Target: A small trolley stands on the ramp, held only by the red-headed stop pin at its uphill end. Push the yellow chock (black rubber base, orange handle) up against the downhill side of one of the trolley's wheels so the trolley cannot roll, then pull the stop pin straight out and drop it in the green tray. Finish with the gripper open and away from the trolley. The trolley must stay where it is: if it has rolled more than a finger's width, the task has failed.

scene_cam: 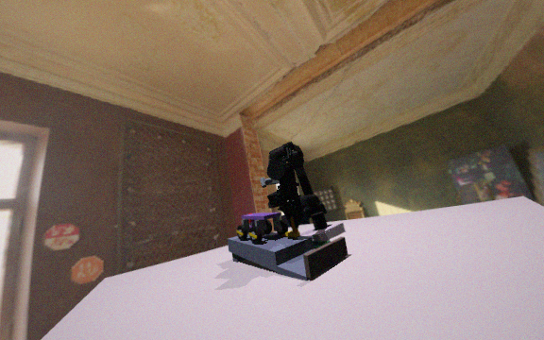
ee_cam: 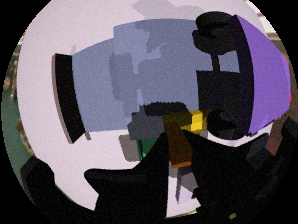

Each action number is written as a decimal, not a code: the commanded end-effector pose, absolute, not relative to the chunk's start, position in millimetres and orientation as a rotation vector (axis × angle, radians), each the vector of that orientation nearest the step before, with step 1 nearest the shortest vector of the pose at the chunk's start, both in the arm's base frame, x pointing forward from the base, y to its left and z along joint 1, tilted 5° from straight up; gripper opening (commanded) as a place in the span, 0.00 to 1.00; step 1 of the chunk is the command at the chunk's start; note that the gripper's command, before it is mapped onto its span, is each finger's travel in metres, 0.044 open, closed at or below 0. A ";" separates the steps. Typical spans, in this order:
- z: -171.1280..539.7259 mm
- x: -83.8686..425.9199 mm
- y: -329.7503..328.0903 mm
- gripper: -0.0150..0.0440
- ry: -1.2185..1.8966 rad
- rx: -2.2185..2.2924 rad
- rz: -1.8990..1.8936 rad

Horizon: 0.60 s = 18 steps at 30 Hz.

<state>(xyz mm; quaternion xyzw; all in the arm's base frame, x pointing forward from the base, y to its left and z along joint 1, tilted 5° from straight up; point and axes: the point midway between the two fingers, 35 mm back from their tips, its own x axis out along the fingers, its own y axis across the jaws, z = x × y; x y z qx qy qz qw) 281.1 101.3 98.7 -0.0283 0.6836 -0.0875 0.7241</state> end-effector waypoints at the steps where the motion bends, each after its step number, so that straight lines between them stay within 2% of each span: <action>1: 98.6 281.2 101.4 0.25 1.509 -0.063 -0.194; 6: 98.6 281.2 101.4 0.25 1.509 -0.063 -0.194; 13: 98.6 281.2 101.4 0.57 1.509 -0.063 -0.194; 18: 104.7 281.0 102.6 0.58 1.508 -0.064 -0.196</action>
